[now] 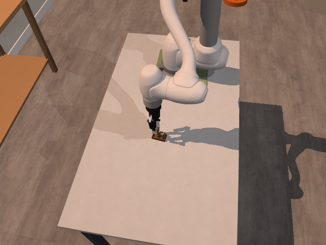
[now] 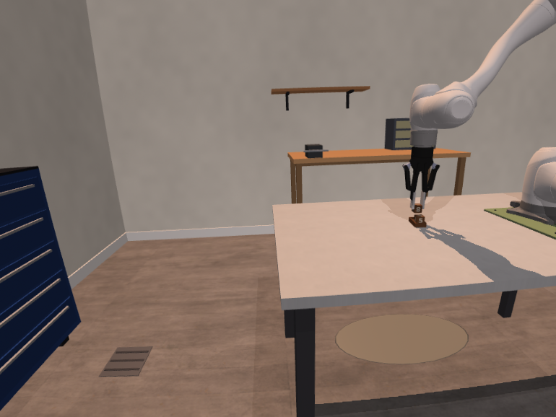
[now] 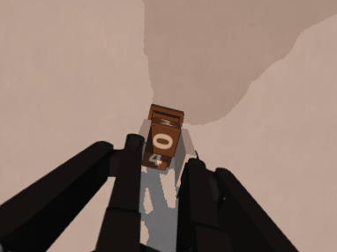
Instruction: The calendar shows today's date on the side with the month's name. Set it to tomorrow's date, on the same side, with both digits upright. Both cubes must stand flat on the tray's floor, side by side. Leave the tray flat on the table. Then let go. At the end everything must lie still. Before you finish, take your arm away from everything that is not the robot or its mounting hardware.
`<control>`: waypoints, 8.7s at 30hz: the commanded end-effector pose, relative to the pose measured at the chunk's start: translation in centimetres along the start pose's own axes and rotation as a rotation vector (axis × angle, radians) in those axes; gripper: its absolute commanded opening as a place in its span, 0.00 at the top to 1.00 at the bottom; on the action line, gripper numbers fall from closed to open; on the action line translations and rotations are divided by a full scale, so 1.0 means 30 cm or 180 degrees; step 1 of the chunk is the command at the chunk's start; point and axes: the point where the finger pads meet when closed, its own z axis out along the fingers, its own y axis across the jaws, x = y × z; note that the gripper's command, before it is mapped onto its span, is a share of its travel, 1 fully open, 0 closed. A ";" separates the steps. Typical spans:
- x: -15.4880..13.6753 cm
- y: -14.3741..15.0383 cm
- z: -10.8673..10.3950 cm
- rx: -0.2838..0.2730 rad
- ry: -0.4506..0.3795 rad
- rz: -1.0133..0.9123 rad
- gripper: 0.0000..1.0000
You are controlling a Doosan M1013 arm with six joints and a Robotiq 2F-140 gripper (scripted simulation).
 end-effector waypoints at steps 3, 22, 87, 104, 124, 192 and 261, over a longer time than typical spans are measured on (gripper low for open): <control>0.001 0.014 0.014 -0.0016 -0.0004 0.0006 0.84; 0.001 0.014 0.014 -0.0016 -0.0004 0.0006 0.84; -0.002 0.014 0.014 -0.0016 -0.0004 0.0008 0.84; -0.002 0.014 0.014 -0.0016 -0.0004 0.0008 0.84; -0.003 0.014 0.014 -0.0016 -0.0004 0.0009 0.84; -0.004 0.014 0.017 -0.0016 -0.0004 0.0010 0.84; -0.004 0.014 0.090 -0.0016 -0.0004 0.0010 0.84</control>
